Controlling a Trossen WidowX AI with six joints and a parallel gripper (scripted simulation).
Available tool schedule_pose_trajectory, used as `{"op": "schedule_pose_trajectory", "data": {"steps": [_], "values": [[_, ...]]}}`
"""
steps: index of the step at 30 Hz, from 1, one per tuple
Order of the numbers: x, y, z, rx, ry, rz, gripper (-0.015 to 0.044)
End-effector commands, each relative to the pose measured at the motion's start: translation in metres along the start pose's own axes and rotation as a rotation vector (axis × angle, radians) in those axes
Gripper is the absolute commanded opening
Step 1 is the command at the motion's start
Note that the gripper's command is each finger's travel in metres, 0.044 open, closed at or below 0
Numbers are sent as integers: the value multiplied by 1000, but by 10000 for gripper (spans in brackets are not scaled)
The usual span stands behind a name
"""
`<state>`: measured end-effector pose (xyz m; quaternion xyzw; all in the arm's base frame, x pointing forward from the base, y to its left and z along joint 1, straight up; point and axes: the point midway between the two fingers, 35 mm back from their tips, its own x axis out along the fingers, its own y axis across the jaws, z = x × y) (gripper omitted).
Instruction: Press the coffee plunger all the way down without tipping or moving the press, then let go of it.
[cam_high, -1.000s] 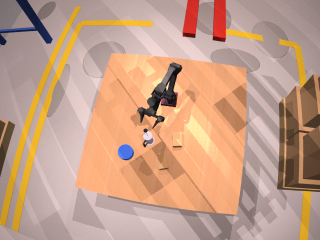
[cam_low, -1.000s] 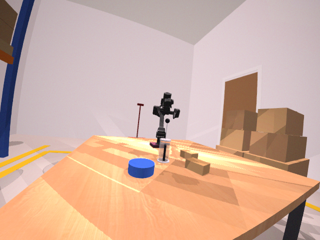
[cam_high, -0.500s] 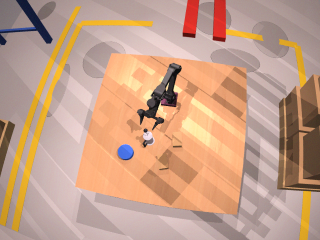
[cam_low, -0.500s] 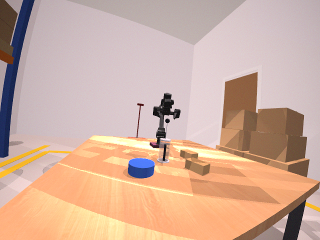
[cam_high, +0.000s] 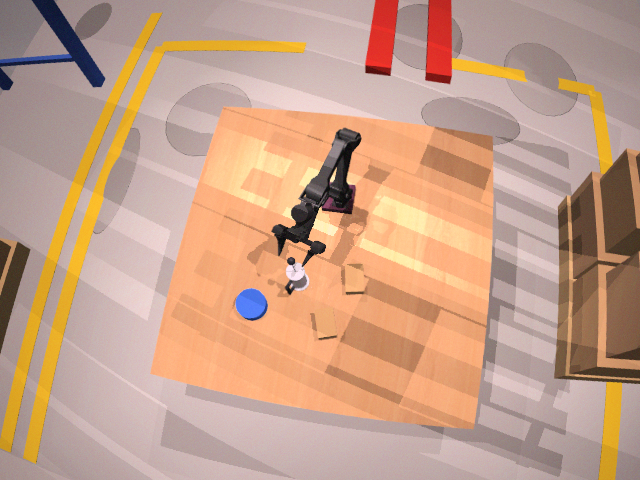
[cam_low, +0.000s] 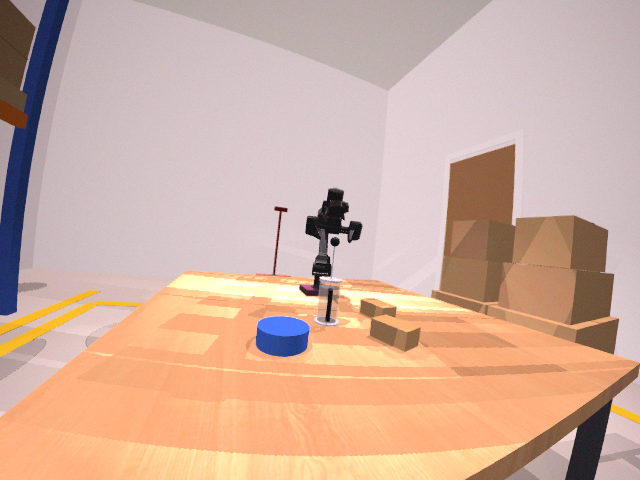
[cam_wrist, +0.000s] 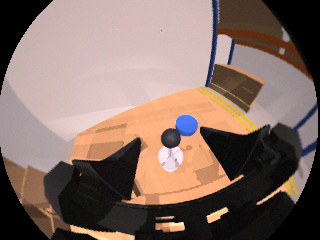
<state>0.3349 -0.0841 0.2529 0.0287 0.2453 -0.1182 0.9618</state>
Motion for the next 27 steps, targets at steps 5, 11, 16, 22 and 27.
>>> {"op": "schedule_pose_trajectory", "data": {"steps": [5, 11, 16, 22, 27], "values": [[5, 1, -1, 4, 0, 3, 335], [5, 1, -1, 4, 0, 3, 177], [5, 1, -1, 4, 0, 3, 116], [5, 1, -1, 4, 0, 3, 116], [7, 1, -3, 4, 0, 3, 116]]}}
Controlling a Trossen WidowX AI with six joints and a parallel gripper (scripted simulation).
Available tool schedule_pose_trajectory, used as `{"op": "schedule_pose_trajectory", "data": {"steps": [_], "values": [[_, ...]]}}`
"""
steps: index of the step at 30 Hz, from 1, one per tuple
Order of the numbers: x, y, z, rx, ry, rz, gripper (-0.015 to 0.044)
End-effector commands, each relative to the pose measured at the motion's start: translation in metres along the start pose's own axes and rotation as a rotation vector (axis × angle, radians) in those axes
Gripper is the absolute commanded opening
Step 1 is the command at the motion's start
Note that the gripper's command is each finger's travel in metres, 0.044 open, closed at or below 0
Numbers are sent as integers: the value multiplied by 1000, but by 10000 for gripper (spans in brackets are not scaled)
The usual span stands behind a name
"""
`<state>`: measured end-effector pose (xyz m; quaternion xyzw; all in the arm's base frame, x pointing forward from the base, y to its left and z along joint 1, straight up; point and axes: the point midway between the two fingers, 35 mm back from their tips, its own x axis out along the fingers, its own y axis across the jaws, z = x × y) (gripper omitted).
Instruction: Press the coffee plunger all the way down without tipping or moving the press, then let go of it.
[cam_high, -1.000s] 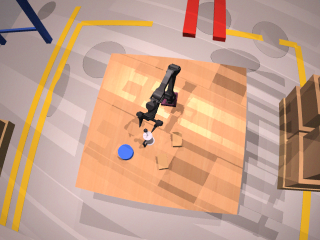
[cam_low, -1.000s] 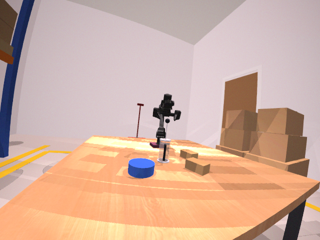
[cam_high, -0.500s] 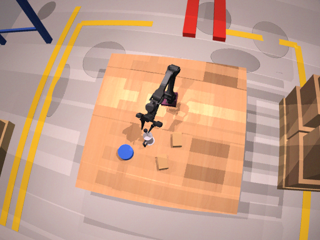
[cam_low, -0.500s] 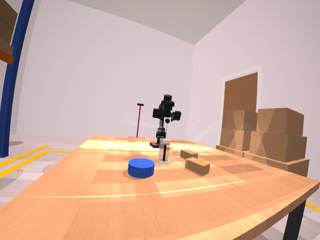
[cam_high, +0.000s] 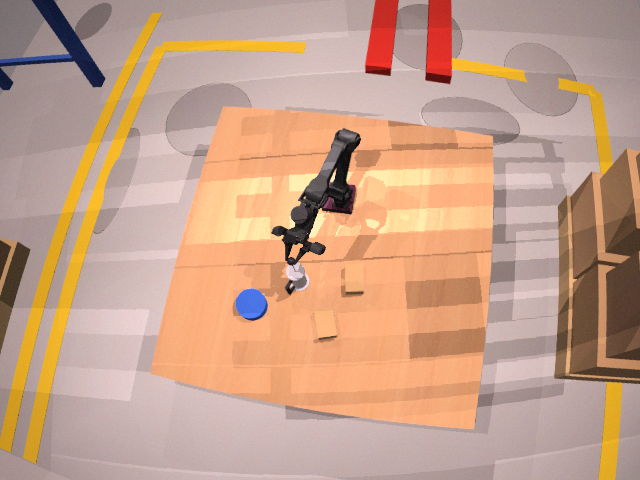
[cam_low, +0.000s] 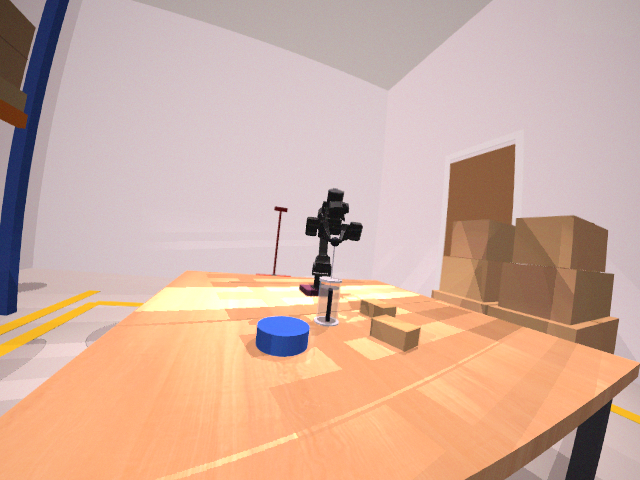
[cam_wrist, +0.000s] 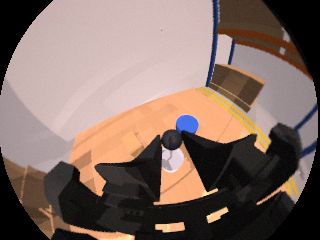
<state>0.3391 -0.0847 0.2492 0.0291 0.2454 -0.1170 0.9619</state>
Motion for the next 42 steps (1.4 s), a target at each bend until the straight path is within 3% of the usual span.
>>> {"op": "schedule_pose_trajectory", "data": {"steps": [1, 42], "values": [[3, 0, -3, 4, -1, 1, 116], [44, 0, -56, 4, -1, 1, 116]]}}
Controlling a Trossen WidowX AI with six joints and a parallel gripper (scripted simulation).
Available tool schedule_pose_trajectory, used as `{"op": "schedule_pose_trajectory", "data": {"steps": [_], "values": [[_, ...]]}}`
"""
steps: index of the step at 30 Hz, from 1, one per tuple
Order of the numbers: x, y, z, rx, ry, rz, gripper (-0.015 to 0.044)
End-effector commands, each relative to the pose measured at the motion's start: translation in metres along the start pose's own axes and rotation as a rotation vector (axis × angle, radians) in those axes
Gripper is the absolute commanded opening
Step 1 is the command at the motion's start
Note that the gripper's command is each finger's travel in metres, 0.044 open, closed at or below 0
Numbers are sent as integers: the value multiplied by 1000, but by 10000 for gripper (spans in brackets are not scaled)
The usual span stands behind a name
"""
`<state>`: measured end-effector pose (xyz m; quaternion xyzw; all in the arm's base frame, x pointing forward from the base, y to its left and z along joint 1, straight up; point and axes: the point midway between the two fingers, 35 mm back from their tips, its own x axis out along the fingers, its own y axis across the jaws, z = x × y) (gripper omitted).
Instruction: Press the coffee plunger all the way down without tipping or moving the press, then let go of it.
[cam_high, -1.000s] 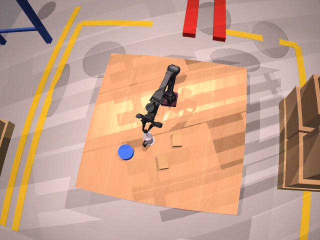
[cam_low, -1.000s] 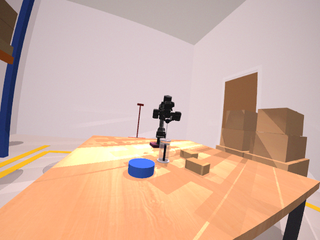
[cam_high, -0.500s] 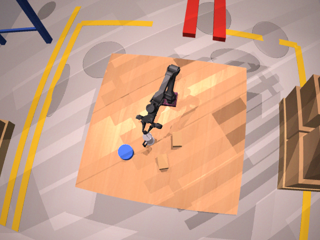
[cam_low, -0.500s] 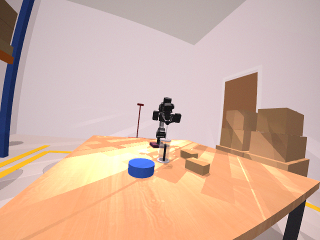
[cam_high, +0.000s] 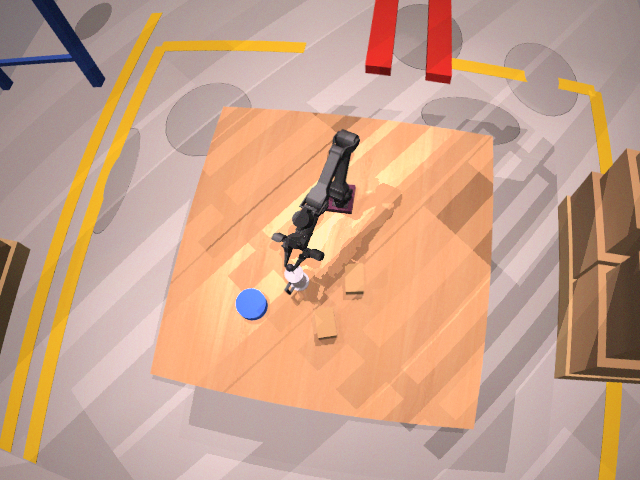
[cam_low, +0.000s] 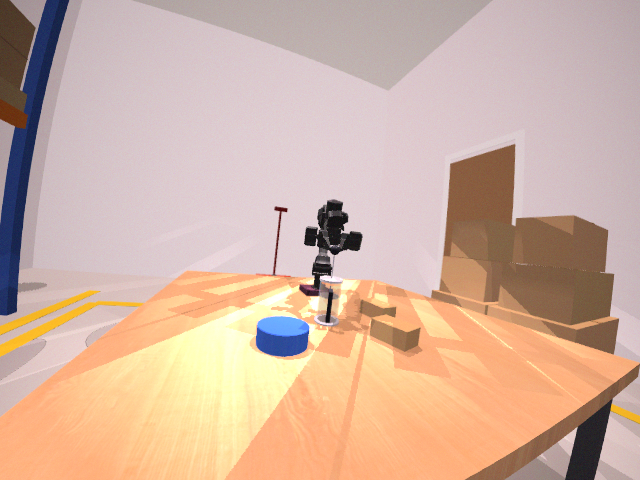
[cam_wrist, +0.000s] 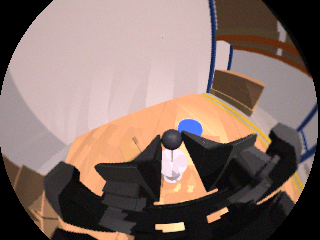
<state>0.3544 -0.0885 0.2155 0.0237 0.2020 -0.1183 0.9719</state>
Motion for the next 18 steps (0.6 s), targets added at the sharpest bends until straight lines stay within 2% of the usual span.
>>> {"op": "schedule_pose_trajectory", "data": {"steps": [1, 18], "values": [[12, 0, -37, 4, 88, 1, 116], [29, 0, -52, 4, 88, 1, 116]]}}
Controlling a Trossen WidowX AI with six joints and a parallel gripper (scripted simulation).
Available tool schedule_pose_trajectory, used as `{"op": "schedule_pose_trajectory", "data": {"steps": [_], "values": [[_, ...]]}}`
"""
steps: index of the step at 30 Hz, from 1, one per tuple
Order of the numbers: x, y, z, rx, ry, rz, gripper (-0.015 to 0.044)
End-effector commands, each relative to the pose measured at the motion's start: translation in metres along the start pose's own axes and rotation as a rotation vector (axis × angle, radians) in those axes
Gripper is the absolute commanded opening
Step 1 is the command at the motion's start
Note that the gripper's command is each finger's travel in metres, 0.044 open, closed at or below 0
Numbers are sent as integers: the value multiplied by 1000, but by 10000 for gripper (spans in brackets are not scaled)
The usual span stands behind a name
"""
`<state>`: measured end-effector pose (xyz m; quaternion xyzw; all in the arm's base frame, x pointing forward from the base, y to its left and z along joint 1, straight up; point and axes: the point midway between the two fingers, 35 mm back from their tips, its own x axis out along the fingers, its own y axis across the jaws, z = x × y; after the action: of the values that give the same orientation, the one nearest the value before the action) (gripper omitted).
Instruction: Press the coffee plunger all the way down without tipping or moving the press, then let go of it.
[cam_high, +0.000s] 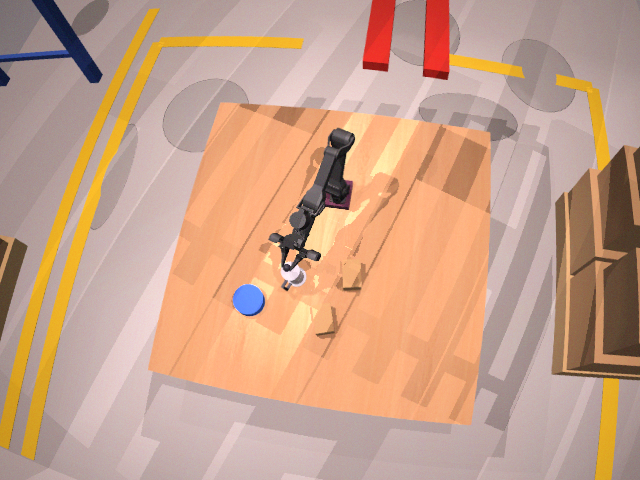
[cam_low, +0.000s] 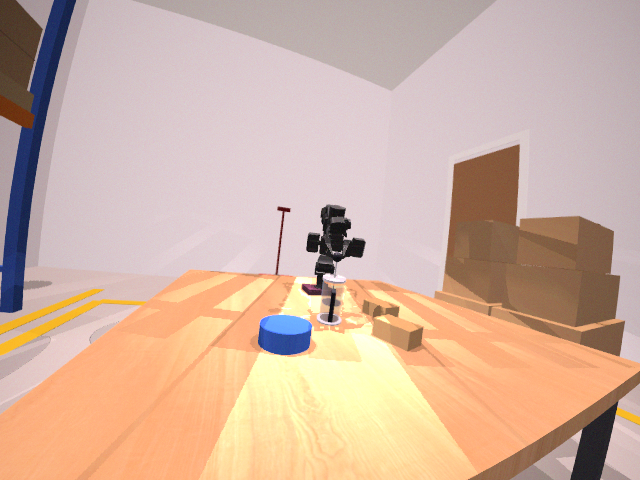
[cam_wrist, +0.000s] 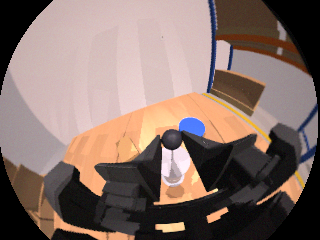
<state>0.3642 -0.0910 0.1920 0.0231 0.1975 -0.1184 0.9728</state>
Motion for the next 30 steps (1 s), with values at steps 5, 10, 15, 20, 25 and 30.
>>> {"op": "schedule_pose_trajectory", "data": {"steps": [5, 10, 15, 20, 25, 30], "values": [[13, 0, -33, 4, 97, 1, 116], [14, 0, -31, 4, 97, 1, 116], [15, 0, -30, 4, 96, 1, 116], [16, 0, -29, 4, 96, 1, 116], [16, 0, -28, 4, 96, 1, 116], [17, 0, -27, 4, 96, 1, 116]]}}
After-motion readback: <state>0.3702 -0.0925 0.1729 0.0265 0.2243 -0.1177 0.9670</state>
